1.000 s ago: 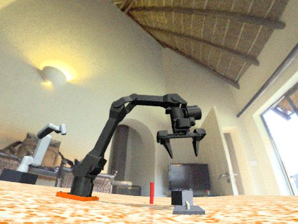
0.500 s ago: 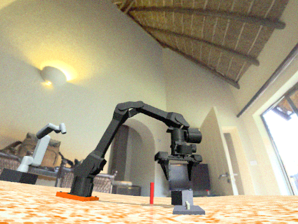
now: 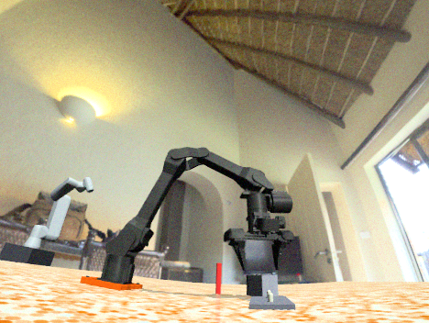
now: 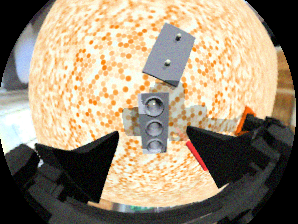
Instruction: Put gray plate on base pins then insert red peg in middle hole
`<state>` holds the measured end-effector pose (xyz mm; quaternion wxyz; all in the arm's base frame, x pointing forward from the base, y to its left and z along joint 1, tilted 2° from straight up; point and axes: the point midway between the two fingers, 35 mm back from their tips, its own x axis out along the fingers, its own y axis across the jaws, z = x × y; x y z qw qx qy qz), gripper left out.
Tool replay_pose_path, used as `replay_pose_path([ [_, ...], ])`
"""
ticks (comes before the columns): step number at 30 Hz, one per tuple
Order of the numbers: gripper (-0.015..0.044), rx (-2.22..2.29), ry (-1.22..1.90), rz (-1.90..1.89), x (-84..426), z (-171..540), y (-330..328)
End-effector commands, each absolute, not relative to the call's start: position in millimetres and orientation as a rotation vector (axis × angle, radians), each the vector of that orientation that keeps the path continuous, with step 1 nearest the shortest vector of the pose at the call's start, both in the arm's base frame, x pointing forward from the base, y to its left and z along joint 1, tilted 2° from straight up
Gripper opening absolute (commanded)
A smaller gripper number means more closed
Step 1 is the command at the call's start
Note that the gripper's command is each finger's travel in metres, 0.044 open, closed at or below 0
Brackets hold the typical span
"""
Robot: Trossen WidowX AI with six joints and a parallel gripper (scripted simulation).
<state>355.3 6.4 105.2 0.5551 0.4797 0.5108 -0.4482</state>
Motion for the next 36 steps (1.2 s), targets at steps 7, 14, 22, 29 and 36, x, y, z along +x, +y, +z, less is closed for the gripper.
replay_pose_path([
  [7, 0.044, 1.128, 1.224, -1.064, 356, 85, 7],
  [14, 0.044, 1.128, 1.224, -1.064, 357, 74, 7],
  [22, 0.044, 1.128, 1.224, -1.065, 357, 61, 7],
  [29, 0.044, 1.128, 1.224, -1.065, 357, 50, 6],
  [36, 0.0282, 1.128, 1.224, -1.065, 357, 50, 6],
])
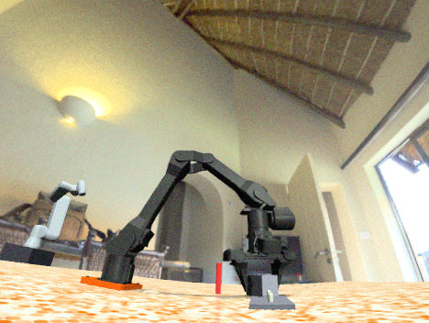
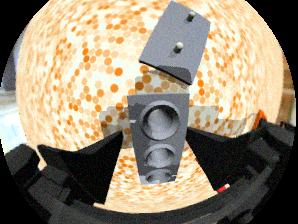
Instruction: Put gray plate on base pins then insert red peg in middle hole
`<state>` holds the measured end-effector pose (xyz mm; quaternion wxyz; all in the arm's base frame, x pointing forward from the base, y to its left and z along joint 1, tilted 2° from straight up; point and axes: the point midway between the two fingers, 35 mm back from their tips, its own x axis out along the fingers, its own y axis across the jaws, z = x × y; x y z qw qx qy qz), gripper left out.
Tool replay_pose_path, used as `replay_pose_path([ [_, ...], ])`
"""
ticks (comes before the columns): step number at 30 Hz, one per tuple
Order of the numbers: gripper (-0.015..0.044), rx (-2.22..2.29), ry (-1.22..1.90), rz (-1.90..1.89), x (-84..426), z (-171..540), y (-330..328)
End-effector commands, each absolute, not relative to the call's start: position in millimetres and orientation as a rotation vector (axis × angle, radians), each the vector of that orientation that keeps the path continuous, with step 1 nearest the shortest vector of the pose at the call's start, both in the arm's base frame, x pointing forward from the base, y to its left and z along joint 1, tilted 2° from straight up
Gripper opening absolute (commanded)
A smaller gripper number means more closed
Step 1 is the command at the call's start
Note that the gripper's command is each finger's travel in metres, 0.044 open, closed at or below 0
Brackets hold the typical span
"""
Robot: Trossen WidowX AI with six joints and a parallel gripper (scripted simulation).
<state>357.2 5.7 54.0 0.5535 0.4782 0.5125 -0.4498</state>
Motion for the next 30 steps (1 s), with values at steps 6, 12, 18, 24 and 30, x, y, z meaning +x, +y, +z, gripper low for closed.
replay_pose_path([
  [6, 0.0125, 1.128, 1.224, -1.065, 357, 50, 6],
  [12, 0.0085, 1.128, 1.224, -1.065, 357, 50, 6],
  [18, 0.0045, 1.128, 1.224, -1.065, 357, 50, 6],
  [24, 0.0, 1.128, 1.224, -1.064, 357, 58, 7],
  [30, 0.0, 1.128, 1.224, -1.064, 359, 76, 8],
])
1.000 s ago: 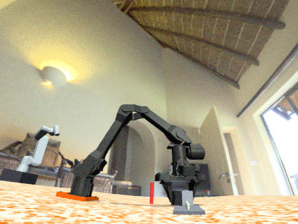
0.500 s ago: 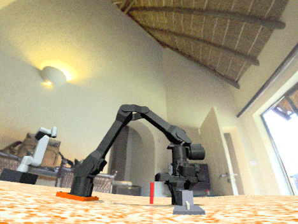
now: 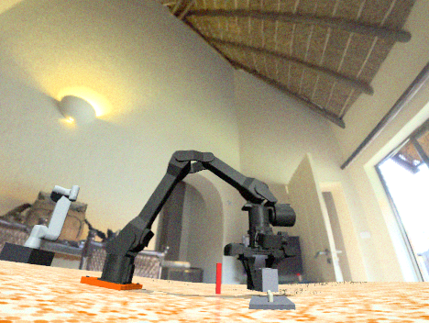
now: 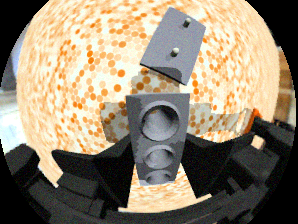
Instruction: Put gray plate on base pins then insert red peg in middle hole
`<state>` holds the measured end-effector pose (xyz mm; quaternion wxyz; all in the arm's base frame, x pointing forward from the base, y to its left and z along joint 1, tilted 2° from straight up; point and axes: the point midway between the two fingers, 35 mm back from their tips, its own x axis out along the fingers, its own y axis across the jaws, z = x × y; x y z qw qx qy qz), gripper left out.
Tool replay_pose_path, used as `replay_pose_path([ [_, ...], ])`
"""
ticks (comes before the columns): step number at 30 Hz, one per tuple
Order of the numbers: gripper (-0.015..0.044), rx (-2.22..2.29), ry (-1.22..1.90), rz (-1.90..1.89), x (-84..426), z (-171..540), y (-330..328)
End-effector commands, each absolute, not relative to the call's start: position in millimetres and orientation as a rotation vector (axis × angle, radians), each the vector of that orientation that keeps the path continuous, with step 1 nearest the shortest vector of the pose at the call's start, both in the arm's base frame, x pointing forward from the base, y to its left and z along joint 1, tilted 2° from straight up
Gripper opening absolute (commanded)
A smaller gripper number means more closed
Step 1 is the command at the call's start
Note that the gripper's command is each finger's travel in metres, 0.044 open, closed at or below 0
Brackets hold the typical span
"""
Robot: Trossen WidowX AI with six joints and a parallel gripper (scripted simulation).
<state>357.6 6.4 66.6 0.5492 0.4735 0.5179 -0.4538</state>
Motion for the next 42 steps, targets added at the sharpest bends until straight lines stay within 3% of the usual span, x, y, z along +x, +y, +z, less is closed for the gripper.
replay_pose_path([
  [1, 0.0, 1.128, 1.224, -1.064, 359, 79, 8],
  [34, 0.0, 1.128, 1.225, -1.064, 342, 183, 14],
  [42, 0.0, 1.151, 1.212, -1.087, 343, 179, 4],
])
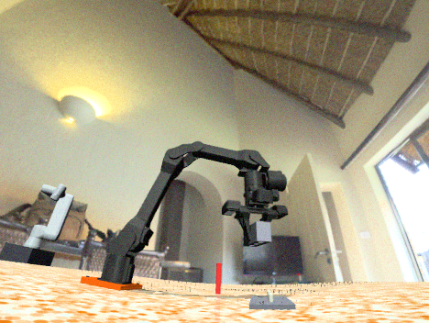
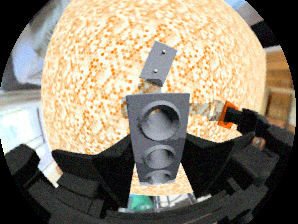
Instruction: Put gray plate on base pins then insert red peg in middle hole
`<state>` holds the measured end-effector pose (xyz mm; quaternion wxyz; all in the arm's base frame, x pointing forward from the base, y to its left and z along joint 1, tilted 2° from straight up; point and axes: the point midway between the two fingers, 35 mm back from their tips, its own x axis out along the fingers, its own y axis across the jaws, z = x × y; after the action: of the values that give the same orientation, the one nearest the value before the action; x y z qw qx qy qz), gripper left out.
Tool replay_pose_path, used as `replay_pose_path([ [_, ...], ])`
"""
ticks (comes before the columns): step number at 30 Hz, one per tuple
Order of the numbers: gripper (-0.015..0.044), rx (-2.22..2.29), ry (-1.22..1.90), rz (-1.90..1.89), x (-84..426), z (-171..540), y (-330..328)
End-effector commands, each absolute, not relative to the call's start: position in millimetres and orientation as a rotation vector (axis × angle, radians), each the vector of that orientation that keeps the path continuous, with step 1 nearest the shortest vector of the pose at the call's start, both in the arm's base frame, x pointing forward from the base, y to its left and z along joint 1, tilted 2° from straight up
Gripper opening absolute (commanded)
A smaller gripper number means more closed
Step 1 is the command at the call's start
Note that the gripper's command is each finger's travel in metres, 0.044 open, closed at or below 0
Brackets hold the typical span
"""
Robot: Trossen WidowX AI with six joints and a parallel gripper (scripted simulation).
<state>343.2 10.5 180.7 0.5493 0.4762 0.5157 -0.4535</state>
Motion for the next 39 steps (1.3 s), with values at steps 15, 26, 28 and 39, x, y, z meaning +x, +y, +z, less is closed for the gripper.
replay_pose_path([
  [15, 0.0, 1.217, 1.154, -1.165, 345, 158, -35],
  [26, 0.0, 1.295, 1.108, -1.238, 344, 140, -66],
  [28, 0.0, 1.31, 1.099, -1.251, 343, 137, -72],
  [39, 0.0, 1.388, 1.049, -1.324, 336, 119, -103],
])
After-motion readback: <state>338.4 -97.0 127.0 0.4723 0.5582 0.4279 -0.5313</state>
